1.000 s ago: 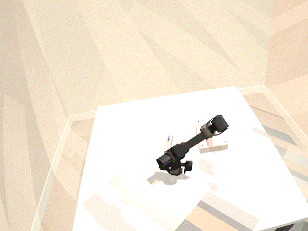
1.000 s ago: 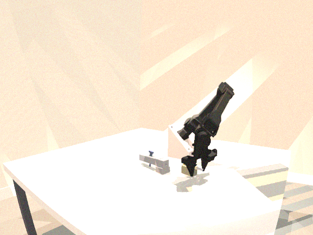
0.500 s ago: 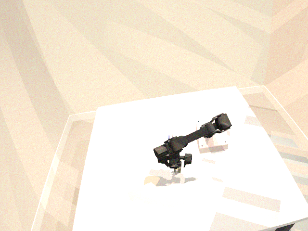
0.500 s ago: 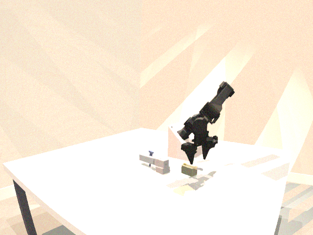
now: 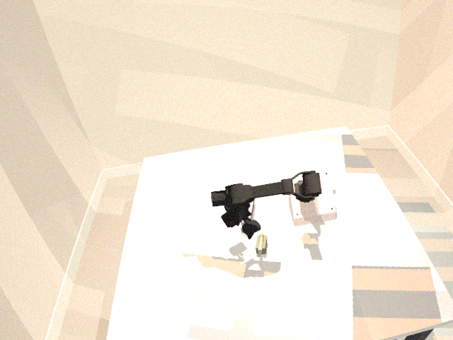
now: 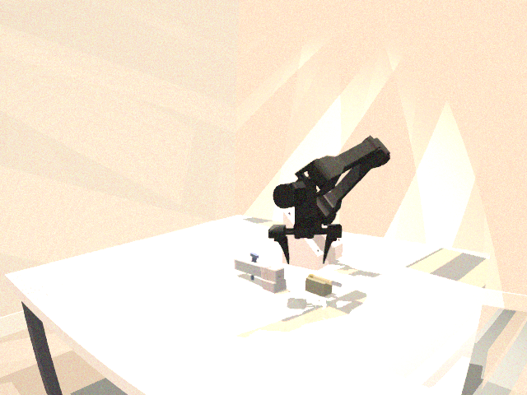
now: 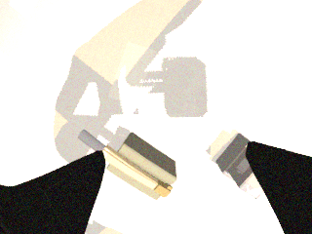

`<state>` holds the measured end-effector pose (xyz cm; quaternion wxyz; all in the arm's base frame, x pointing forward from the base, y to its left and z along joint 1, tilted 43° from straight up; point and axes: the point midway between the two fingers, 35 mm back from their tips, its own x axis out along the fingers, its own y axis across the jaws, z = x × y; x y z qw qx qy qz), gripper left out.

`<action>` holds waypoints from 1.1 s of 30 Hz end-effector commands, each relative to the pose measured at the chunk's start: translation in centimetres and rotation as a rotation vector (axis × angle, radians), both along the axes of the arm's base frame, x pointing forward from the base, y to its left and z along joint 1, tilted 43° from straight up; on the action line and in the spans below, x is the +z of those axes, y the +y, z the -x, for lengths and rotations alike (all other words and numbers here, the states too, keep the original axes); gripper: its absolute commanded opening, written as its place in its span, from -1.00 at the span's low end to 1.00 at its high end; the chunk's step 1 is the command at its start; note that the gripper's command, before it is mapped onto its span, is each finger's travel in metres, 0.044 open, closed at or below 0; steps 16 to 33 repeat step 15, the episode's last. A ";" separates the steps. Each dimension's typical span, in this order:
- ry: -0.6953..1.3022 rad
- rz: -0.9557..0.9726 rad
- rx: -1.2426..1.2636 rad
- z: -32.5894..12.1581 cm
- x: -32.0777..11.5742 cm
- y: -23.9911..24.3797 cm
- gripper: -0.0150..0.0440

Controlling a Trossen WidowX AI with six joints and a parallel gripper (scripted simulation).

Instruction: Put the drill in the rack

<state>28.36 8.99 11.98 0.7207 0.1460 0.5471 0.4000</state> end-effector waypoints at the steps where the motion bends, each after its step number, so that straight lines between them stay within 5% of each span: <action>1: 0.471 -0.130 -0.460 -1.7 -3.6 -5.4 1.00; 15: 1.440 -0.651 -1.280 -2.5 -8.9 -17.9 1.00; 33: 1.440 -0.651 -1.280 -2.5 -8.9 -17.9 1.00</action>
